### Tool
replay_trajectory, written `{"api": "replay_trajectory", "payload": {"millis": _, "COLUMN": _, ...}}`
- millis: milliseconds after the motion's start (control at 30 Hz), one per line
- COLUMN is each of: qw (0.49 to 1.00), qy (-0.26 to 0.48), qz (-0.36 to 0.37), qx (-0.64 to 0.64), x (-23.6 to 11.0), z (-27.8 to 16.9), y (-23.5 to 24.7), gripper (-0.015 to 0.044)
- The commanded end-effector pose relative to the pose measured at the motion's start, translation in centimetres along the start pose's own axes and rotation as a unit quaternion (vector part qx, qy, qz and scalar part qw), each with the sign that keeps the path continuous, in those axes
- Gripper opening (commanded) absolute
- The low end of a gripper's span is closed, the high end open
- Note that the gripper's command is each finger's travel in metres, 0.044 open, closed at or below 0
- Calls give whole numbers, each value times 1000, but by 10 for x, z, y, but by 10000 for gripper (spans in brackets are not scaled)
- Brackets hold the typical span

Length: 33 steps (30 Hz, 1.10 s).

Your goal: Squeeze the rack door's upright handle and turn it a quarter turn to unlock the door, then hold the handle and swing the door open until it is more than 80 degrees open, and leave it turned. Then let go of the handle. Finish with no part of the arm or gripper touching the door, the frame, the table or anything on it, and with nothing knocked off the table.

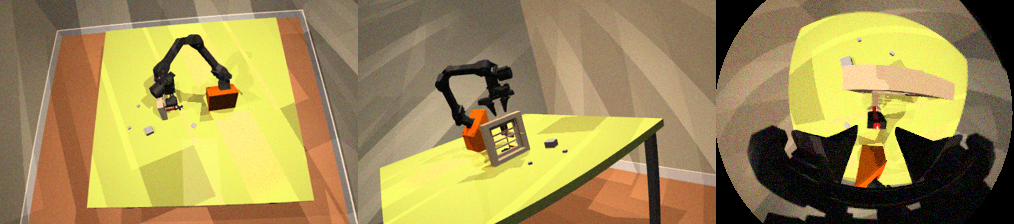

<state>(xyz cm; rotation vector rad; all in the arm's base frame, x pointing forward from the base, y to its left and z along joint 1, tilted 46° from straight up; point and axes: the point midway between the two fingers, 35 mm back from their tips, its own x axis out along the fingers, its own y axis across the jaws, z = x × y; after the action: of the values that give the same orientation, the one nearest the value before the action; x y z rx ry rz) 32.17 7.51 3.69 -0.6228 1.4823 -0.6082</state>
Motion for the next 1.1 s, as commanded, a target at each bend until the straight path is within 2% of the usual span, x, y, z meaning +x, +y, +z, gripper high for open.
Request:
{"api": "replay_trajectory", "payload": {"millis": 0, "qw": 1000, "qy": 2, "qz": -4, "qx": -4, "x": 8, "z": -1, "y": -1, "gripper": 287}}
{"api": "replay_trajectory", "payload": {"millis": 1067, "qw": 1000, "qy": 2, "qz": -5, "qx": -3, "x": 61, "z": -2, "y": -2, "gripper": 287}}
